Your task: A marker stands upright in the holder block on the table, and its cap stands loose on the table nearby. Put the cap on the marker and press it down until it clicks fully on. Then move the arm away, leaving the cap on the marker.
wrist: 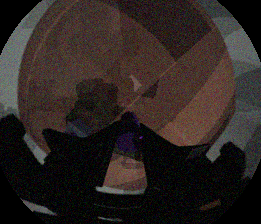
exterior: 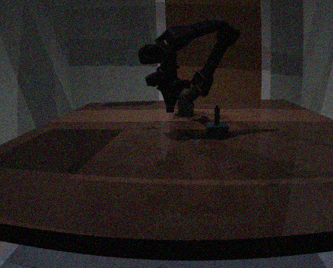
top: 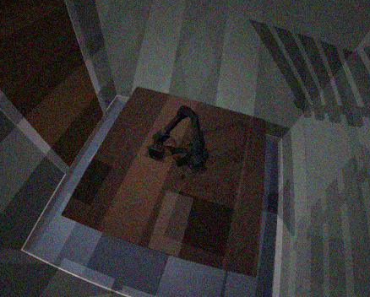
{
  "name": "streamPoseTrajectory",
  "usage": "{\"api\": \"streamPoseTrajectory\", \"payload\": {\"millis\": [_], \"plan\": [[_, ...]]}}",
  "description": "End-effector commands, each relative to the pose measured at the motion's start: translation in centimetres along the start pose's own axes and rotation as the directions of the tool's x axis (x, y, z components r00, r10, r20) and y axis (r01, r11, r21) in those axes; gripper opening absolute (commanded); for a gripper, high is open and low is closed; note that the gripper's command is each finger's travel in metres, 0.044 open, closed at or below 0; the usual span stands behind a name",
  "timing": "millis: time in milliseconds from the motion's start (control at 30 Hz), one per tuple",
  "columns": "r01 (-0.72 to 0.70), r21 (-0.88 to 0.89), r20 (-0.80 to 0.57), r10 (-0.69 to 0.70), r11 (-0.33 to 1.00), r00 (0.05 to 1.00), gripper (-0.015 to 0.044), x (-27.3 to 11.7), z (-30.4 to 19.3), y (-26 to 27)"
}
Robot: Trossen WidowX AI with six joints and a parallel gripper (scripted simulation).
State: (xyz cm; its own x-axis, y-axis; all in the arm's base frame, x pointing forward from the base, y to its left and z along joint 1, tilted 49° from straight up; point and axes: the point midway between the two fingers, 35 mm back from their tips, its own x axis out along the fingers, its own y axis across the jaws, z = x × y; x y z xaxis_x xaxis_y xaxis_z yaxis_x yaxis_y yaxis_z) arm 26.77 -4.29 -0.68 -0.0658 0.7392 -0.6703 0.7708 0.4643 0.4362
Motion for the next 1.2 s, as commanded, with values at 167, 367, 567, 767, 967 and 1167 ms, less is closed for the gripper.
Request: {"api": "streamPoseTrajectory", "payload": {"millis": [167, 367, 567, 767, 967, 1167], "plan": [[-0.005, -0.006, 0.017, 0.005, 1.000, 1.000, 0.0000, -2.0, -1.5, 4.4], [-0.006, -0.006, 0.017, 0.006, 1.000, 1.000, 0.0000, -2.9, -3.1, 7.2], [-0.007, -0.007, 0.015, 0.007, 1.000, 1.000, 0.0000, -3.8, -5.0, 9.8], [-0.010, -0.008, 0.010, 0.010, 1.000, 1.000, 0.0000, -4.6, -7.3, 12.3], [-0.012, -0.009, 0.003, 0.012, 1.000, 1.000, 0.0000, -5.2, -9.6, 14.3], [-0.013, -0.009, 0.003, 0.013, 1.000, 1.000, 0.0000, -5.1, -9.7, 14.3]]}}
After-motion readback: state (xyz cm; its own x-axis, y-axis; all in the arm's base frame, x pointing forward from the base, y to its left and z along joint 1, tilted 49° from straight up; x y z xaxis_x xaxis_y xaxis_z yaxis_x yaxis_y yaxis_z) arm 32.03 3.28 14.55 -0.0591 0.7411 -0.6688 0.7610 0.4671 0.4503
